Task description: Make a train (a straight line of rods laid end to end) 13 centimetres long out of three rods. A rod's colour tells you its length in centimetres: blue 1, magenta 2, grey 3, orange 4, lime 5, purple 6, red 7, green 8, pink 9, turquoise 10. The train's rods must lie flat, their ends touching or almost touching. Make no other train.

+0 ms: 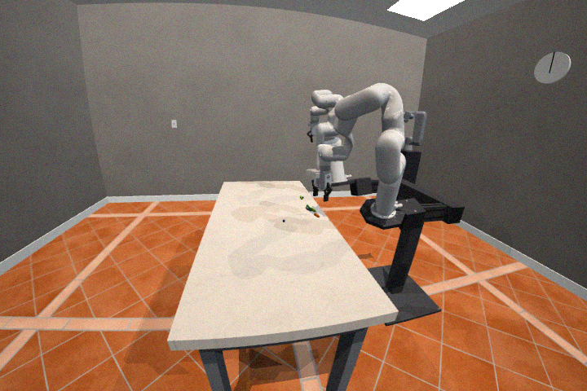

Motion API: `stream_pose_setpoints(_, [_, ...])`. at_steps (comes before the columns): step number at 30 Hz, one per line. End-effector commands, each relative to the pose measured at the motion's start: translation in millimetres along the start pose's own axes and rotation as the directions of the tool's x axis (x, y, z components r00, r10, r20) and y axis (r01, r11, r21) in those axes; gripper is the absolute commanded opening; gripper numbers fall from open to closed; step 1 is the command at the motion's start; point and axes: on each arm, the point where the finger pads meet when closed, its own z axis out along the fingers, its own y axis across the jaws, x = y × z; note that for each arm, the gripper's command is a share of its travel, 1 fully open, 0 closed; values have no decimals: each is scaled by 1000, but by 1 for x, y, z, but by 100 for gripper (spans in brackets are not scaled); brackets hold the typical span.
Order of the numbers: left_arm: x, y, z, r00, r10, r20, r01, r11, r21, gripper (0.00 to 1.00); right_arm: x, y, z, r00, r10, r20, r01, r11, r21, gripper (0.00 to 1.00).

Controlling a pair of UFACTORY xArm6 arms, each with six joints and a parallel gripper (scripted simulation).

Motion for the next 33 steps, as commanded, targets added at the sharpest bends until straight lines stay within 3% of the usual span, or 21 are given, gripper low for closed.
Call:
stream_pose_setpoints(1, [1,1,-1,1000,-1,-1,1,1000,-4,100,1,0,-1,1000,0,-4,0,1000,0,100])
stream_pose_setpoints(22, [0,1,-1,1000,9,-2,-9,1000,-4,100,1,0,-1,1000,0,-4,0,1000,0,100])
stream_pose_setpoints(27, [-9,-2,6,976,218,-6,-218,976,-2,100,1,0,-1,1000,0,-4,0,1000,0,100])
stream_pose_setpoints(29, [-9,-2,6,976,218,-6,-218,976,-2,100,1,0,-1,1000,0,-4,0,1000,0,100])
stream_pose_setpoints(33, [-17,-6,12,921,390,-8,-390,921,0,100,1,0,-1,1000,0,-4,0,1000,0,100])
